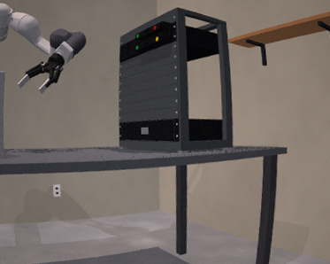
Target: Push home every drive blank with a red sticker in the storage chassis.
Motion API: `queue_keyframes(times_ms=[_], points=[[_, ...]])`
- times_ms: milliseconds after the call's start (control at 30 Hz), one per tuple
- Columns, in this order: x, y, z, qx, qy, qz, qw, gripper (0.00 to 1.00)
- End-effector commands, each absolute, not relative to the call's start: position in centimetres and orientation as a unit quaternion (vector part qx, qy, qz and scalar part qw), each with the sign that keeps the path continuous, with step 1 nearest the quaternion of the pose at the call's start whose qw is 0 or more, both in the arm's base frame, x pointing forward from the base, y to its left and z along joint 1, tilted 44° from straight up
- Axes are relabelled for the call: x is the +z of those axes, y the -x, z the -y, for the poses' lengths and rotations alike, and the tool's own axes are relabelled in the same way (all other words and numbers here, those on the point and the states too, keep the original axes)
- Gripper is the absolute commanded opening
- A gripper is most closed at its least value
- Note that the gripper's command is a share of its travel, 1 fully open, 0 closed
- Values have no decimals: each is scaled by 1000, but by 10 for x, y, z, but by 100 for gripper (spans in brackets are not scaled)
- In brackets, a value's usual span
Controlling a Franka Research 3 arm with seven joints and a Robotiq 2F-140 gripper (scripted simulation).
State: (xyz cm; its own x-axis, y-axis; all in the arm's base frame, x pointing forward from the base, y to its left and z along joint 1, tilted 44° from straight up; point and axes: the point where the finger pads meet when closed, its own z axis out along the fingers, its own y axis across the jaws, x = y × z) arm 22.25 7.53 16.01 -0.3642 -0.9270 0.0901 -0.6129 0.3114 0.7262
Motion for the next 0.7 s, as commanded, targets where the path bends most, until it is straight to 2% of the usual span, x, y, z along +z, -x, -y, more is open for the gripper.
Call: queue_keyframes(times_ms=[0,667], points=[[160,-225,-76,-306,-500,770,252,100],[168,-247,-87,-313,-486,792,198,100]])
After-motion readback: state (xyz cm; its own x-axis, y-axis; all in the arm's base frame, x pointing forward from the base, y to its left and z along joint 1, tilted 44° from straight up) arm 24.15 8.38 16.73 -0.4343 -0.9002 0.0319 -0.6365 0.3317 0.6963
